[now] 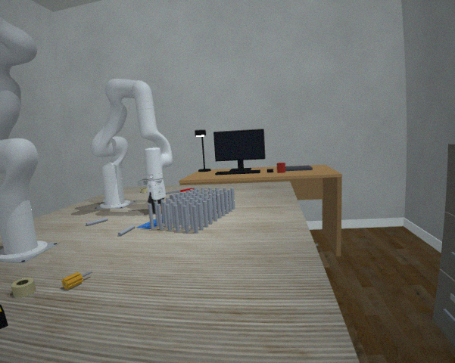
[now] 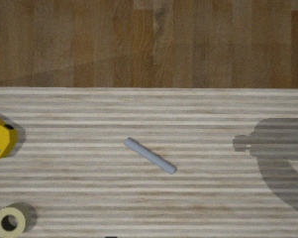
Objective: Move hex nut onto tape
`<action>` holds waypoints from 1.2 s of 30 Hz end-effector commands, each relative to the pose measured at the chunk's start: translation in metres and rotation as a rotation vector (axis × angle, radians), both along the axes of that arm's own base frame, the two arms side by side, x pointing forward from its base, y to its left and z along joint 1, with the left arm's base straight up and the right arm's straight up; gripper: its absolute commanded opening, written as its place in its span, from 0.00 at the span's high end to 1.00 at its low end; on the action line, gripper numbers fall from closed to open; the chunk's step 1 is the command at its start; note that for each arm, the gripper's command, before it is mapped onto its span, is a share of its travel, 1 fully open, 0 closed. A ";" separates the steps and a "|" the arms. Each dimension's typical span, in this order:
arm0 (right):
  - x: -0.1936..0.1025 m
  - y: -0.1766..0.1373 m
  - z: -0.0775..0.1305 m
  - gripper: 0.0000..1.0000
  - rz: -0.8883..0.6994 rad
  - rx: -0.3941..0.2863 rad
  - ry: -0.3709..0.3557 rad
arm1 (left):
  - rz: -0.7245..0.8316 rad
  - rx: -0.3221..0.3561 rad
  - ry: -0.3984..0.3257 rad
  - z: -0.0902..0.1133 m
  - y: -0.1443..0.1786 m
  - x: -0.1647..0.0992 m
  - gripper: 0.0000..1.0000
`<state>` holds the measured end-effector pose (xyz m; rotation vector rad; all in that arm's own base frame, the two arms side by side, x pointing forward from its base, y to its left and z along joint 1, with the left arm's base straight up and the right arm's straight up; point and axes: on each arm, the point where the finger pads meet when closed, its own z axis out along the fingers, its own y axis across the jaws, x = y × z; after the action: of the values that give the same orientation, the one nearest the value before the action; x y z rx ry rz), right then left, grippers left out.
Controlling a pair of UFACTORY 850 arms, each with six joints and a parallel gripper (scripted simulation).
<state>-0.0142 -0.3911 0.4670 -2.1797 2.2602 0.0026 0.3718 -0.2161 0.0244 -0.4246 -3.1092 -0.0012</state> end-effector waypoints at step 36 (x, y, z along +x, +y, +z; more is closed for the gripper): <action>0.000 0.000 0.001 0.00 0.000 -0.002 0.000 | 0.000 -0.001 -0.001 0.000 0.012 -0.044 1.00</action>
<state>-0.0142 -0.3911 0.4670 -2.1797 2.2602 0.0026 0.3337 -0.2055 0.0244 -0.4246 -3.1090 -0.0012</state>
